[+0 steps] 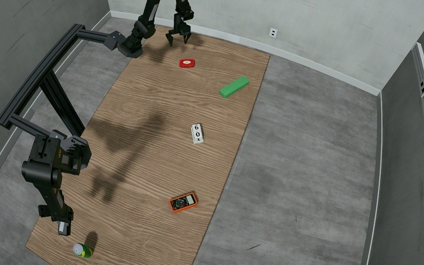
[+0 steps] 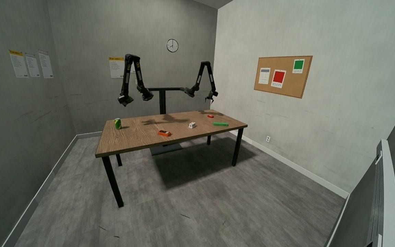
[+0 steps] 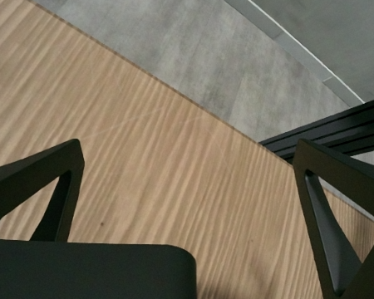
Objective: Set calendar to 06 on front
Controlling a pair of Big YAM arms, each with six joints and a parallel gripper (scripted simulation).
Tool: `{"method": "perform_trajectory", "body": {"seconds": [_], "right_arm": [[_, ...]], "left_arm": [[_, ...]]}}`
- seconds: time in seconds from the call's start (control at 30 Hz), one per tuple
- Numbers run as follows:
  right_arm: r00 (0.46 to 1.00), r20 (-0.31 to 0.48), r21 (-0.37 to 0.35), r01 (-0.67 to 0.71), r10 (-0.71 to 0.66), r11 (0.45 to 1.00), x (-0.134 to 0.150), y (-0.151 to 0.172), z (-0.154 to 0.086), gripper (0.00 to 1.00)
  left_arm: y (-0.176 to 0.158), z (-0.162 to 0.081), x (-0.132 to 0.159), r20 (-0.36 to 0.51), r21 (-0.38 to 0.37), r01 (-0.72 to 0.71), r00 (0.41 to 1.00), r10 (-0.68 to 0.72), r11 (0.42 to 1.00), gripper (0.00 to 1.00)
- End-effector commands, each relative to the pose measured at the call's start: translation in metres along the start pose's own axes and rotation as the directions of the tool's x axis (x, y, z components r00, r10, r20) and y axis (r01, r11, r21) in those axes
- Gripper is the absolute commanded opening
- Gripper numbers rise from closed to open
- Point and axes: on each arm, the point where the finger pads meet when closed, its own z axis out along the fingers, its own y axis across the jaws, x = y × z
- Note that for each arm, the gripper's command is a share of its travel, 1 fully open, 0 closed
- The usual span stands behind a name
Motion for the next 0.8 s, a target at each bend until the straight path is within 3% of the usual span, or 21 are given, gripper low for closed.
{"method": "perform_trajectory", "body": {"seconds": [0.0,0.57,0.77], "right_arm": [[1.0,0.001,-0.002,-0.002,0.002,1.0,-0.001,0.0,0.0,1.0],[1.0,0.001,-0.002,-0.002,0.002,1.0,-0.001,0.0,0.0,1.0],[0.979,0.011,-0.088,0.205,-0.205,0.975,0.024,0.017,-0.008,1.0]], "left_arm": [[0.001,-0.001,0.0,-0.001,-0.004,-0.002,1.0,0.002,1.0,1.0],[0.001,-0.001,0.0,-0.001,-0.004,-0.002,1.0,0.002,1.0,1.0],[-0.003,0.011,-0.022,-0.013,-0.024,-0.031,0.999,0.031,0.999,1.0]]}}
